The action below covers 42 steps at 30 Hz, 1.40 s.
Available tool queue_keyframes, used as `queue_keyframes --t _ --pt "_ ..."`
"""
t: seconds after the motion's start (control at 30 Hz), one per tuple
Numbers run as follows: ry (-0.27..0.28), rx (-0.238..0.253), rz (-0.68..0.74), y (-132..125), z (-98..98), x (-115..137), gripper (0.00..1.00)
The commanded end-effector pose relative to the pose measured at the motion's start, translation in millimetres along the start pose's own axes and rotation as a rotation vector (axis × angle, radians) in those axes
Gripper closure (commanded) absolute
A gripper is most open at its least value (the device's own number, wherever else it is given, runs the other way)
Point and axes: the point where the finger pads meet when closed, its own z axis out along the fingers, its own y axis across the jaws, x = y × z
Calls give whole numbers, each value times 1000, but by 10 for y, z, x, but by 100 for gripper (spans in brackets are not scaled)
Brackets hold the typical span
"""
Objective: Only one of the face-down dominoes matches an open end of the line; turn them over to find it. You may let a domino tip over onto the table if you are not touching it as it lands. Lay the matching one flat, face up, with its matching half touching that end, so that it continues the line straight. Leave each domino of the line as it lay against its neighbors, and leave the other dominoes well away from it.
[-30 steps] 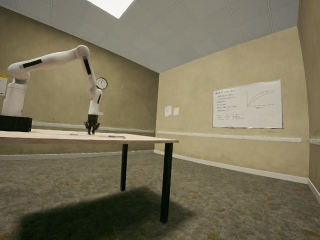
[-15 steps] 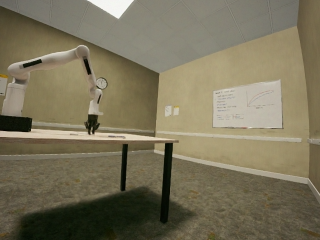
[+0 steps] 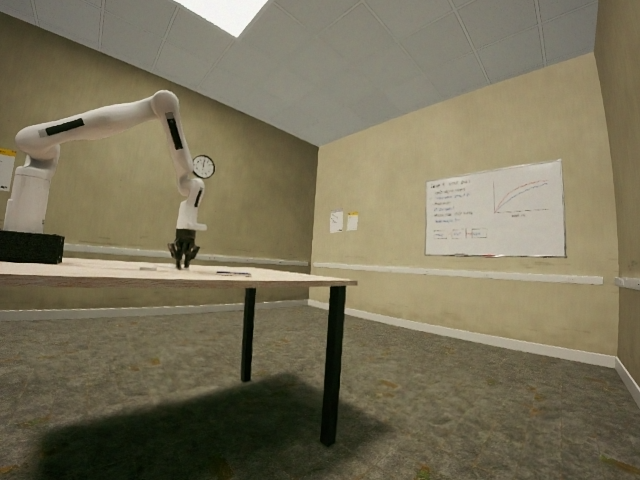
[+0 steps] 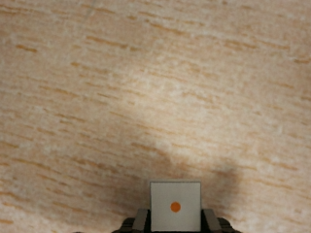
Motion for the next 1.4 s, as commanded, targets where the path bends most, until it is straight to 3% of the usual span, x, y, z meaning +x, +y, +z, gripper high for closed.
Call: queue_keyframes --t 0.0,1.37 --pt "1 1 0 -6 -7 -8 70" --pt "1 1 0 -7 -7 -100 70"
